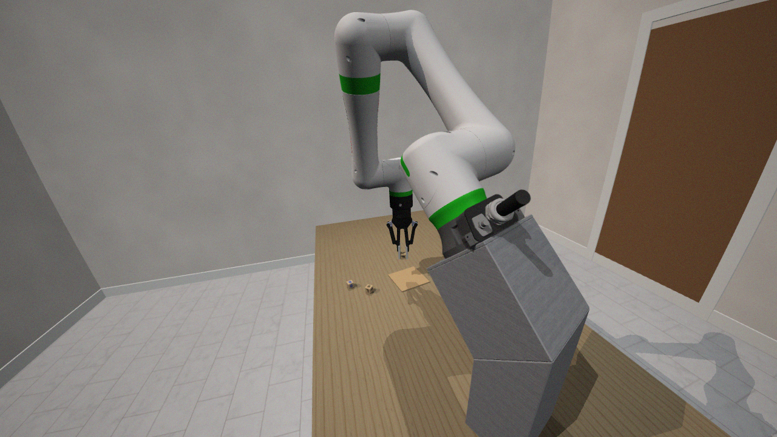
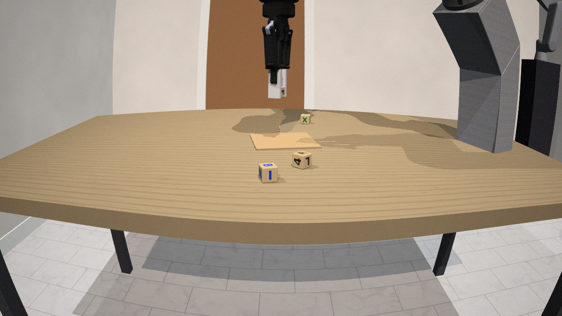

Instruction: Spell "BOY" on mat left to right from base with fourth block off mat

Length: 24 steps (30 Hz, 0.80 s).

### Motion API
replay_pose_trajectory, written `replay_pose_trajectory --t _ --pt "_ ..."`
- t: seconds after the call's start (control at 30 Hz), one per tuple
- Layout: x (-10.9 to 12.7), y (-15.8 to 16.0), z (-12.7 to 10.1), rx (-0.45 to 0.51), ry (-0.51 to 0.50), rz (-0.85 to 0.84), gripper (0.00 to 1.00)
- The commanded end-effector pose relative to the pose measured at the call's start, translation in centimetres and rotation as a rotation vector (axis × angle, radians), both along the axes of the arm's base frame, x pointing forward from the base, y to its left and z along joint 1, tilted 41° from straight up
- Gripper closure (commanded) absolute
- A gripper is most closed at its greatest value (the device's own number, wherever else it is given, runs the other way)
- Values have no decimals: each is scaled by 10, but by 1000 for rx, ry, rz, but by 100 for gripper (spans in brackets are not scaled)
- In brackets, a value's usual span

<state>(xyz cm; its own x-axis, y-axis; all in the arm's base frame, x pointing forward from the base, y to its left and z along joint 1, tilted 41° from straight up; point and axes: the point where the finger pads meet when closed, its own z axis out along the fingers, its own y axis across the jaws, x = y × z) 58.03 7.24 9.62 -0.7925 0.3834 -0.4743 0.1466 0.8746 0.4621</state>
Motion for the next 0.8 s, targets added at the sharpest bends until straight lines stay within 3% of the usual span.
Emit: replay_pose_trajectory --t 0.0,0.17,0.77 --pt "0 0 0 -4 -2 5 87" --pt "0 -2 -1 -31 -15 38 87" --pt "-2 -18 -9 -364 -176 457 87"
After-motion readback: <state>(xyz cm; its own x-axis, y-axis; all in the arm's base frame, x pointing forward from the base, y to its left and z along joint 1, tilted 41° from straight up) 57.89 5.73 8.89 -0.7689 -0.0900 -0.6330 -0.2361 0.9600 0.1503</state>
